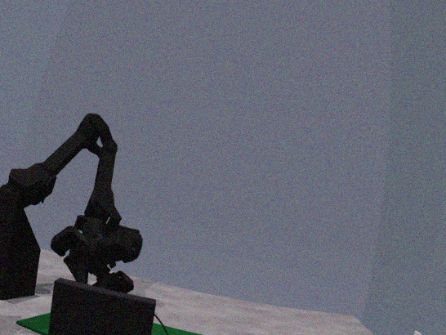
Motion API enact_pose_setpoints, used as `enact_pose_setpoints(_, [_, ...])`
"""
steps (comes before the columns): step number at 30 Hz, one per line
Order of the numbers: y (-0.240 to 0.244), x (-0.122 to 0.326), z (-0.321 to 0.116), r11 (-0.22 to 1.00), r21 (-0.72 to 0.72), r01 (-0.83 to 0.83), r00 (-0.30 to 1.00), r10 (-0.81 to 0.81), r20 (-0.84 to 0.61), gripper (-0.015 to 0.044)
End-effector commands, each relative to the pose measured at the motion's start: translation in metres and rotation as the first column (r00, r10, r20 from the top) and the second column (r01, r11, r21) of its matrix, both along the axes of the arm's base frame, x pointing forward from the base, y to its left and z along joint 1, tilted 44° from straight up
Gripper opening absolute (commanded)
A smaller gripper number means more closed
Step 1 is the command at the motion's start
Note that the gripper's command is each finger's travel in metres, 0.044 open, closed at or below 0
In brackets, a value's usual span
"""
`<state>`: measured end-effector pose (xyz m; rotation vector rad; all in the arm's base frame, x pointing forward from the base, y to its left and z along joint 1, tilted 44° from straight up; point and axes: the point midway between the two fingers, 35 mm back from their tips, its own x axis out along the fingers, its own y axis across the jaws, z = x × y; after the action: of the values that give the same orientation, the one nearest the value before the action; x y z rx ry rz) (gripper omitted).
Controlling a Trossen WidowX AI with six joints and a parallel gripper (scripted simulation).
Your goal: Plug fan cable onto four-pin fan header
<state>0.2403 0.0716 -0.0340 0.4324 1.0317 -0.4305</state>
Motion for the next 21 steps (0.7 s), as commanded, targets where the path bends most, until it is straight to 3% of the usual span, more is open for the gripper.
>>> enact_pose_setpoints(1, [-0.0001,0.0014,-0.0013,0.999,0.020,-0.028,0.998,0.029,-0.057,0.0205])
enact_pose_setpoints(21, [-0.0075,-0.0007,0.0005,0.972,0.199,-0.122,0.942,0.177,-0.286,0.0205])
